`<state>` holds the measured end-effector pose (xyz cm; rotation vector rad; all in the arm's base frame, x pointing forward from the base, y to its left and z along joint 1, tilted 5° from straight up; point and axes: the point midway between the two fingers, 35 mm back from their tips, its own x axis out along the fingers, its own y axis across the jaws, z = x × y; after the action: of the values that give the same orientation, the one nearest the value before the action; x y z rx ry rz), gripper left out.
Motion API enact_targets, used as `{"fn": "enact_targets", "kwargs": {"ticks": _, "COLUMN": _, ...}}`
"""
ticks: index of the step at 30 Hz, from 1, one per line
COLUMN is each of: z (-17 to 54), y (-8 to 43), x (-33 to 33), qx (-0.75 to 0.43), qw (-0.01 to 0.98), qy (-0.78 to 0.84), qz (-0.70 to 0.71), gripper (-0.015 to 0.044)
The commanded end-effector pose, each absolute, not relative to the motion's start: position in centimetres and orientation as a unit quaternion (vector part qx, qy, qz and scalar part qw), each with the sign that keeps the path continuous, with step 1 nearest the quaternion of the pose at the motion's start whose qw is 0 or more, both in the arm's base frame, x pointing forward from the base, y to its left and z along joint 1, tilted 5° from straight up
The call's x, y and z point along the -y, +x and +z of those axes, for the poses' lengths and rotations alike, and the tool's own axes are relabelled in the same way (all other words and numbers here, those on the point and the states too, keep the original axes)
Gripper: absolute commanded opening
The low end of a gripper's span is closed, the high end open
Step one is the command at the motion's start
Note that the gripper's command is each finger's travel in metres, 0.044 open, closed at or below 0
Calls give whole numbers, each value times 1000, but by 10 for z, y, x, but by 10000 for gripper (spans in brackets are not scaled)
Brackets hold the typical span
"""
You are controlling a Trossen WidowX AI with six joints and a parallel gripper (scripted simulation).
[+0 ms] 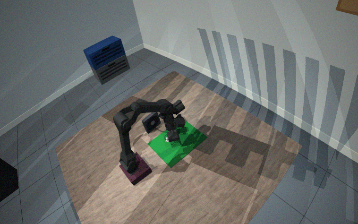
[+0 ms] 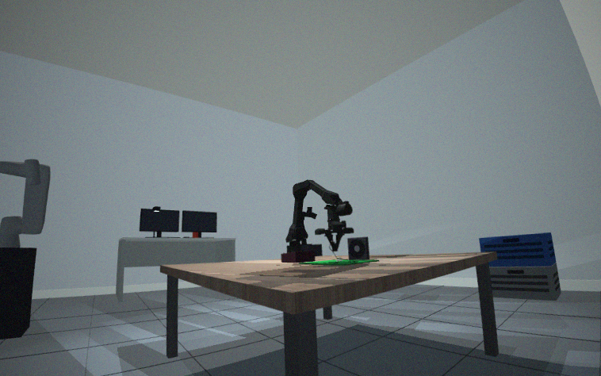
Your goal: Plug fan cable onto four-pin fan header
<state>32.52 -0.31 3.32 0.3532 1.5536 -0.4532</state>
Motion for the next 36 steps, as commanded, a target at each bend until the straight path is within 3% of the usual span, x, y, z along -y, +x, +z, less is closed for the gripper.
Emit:
{"fn": "enact_targets", "kwargs": {"ticks": 1, "z": 32, "y": 323, "x": -2, "qx": -673, "qw": 660, "qy": 213, "qz": -256, "gripper": 0}}
{"fn": "enact_targets", "kwargs": {"ticks": 36, "z": 30, "y": 310, "x": -32, "qx": -406, "qw": 418, "qy": 553, "qz": -596, "gripper": 0}}
